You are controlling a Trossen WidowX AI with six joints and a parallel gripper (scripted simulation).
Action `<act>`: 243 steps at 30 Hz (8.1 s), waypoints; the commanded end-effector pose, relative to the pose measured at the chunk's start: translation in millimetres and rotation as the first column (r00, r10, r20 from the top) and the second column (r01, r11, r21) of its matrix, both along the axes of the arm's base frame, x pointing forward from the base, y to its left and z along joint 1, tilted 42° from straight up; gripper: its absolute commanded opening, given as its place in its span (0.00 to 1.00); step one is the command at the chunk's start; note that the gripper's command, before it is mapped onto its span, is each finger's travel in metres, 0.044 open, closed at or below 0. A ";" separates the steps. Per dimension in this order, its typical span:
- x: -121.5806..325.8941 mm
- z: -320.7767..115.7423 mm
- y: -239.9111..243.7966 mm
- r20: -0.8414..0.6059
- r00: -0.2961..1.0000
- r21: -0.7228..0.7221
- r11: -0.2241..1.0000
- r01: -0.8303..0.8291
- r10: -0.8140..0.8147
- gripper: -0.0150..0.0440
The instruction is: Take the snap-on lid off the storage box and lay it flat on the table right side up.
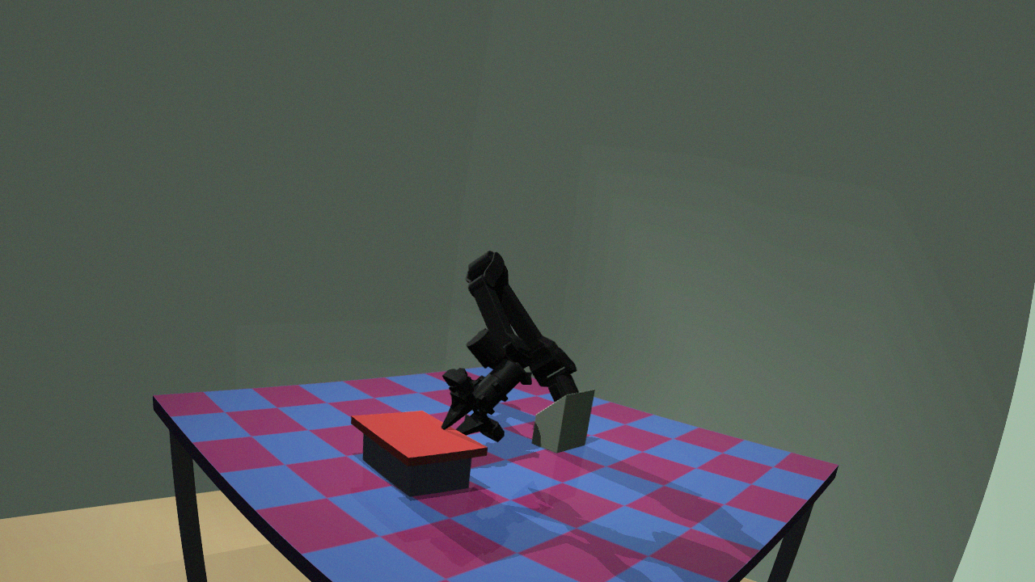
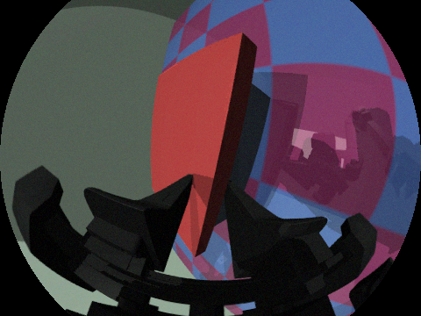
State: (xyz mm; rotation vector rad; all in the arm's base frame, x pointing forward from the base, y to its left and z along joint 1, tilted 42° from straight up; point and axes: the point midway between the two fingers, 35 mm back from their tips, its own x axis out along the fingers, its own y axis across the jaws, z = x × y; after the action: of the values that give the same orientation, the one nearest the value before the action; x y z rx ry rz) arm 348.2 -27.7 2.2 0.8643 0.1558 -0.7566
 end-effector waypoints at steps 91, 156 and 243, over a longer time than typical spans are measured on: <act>1.5 10.5 8.8 0.001 1.000 -0.001 1.000 -0.002 0.002 0.25; 6.8 11.1 8.0 0.002 1.000 -0.001 1.000 -0.002 0.002 0.25; 52.0 100.0 76.8 0.003 1.000 0.004 1.000 -0.002 0.002 0.25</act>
State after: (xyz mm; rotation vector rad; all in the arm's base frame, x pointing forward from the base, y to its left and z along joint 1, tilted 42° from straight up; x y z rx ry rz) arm 397.5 42.7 93.6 0.8527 0.1668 -0.7650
